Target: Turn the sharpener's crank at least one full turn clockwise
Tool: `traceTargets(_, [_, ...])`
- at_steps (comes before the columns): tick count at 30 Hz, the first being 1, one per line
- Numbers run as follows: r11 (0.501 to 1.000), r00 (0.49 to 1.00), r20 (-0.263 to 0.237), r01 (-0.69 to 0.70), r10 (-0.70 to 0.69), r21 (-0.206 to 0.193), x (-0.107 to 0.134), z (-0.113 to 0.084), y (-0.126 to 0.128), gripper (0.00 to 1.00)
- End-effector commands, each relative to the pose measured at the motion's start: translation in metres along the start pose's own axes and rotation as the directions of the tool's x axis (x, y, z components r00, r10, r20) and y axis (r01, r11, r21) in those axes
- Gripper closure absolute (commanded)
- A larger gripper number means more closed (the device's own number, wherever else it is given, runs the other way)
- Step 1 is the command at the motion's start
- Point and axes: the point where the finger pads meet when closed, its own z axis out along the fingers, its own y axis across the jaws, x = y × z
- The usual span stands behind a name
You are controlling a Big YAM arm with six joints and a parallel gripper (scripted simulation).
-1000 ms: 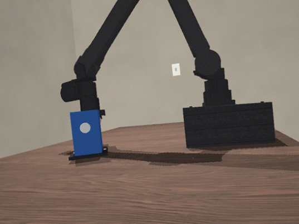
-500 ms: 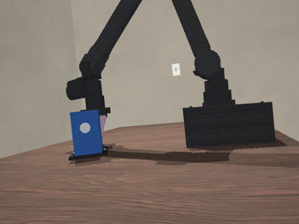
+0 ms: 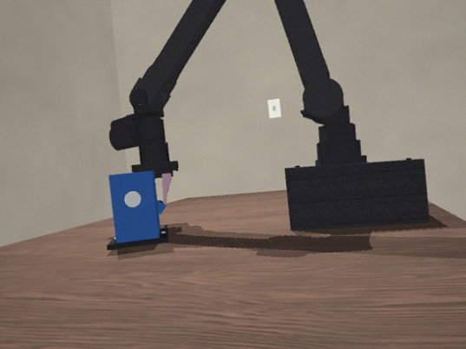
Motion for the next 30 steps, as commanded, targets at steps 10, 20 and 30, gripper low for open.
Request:
traceTargets(10, [1.0, 1.0, 0.011, -0.002, 0.002, -0.013, -0.004, -0.03, -0.007, 0.85])
traceTargets(20, [0.999, 1.0, 0.027, 0.002, 0.0, -0.048, -0.008, -0.053, 0.009, 0.85])
traceTargets(30, [0.999, 1.0, 0.028, 0.006, -0.004, -0.048, 0.001, -0.068, 0.015, 0.85])
